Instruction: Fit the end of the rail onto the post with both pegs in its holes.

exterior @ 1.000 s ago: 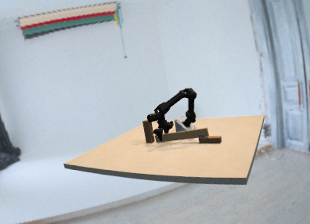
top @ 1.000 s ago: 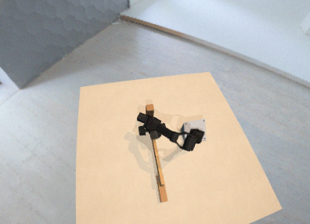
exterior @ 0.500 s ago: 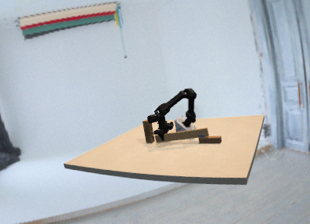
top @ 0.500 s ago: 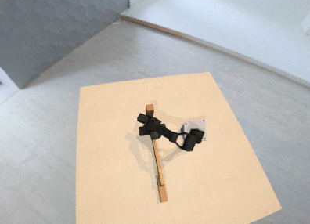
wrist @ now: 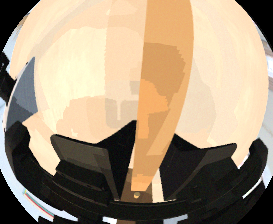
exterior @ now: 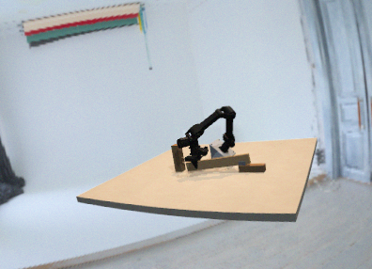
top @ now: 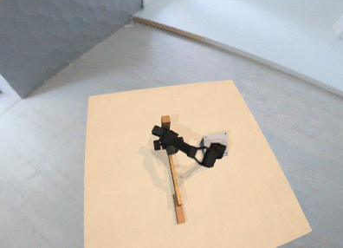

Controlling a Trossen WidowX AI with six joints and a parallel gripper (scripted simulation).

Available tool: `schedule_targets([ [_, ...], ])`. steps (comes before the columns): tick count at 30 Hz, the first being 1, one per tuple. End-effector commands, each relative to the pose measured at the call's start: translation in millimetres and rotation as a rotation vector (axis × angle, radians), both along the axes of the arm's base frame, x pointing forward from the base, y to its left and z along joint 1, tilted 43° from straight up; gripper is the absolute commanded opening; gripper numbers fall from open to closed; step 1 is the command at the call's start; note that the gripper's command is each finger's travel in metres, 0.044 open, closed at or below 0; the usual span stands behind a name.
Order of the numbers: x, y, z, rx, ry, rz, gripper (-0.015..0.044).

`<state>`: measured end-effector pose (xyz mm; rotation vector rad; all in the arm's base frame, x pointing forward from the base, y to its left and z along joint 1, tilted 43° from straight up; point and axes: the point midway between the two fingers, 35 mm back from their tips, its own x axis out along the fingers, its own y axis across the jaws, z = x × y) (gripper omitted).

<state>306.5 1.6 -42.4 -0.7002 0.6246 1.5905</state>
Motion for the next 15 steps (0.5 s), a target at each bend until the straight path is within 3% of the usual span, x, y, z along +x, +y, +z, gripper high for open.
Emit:
schedule_targets([
  [1,-0.1,0.8,-0.9,0.005,0.002,-0.003,0.0000],
  [15,0.6,-3.5,3.6,0.004,0.002,-0.003,0.0000],
])
